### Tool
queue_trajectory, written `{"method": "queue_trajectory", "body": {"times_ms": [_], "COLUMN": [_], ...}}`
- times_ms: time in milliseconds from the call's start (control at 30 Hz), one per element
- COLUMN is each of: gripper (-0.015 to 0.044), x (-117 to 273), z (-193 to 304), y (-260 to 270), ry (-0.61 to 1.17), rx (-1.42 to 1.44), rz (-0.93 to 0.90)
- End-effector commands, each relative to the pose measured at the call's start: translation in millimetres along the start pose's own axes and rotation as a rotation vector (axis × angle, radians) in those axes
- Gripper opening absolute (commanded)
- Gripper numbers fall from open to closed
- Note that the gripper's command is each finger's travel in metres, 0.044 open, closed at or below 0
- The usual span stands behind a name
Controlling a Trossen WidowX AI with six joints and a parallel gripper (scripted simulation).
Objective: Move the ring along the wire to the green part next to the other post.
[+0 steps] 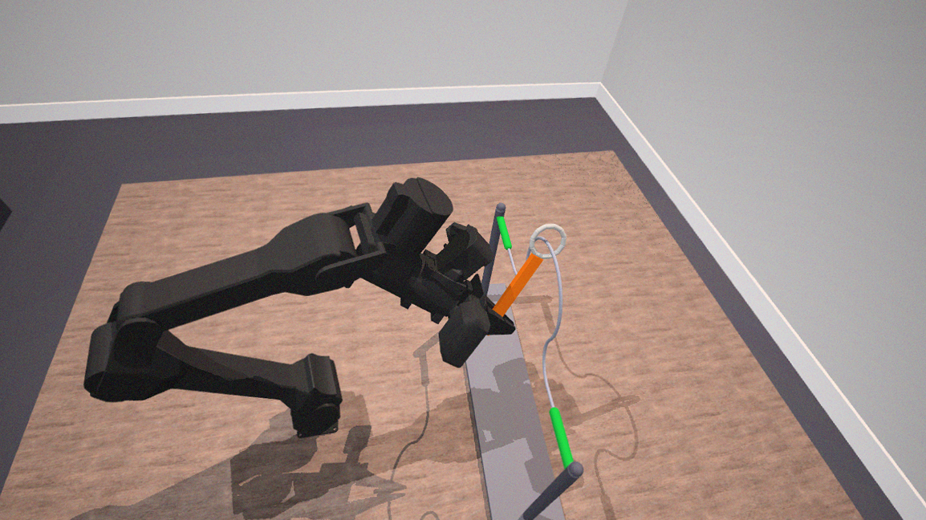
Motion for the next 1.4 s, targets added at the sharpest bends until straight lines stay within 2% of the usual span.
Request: {"method": "queue_trajectory", "body": {"times_ms": [0, 1367], "gripper": [-0.0150, -0.0150], "x": [-1, 0], "z": [2, 0], "y": [-1, -14], "ry": [-0.001, -0.049], "rx": [0.066, 0.618], "rz": [0.044, 0.421]}}
Point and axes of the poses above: the point midway between the two fingers, 35 mm back from their tips, its own x axis back along the fingers, its own y axis across the jaws, z = x × y, the point moved 3 cm from there along x, back along the fingers, and after that the axes turned 2 degrees about x, right-handed, at the moved point
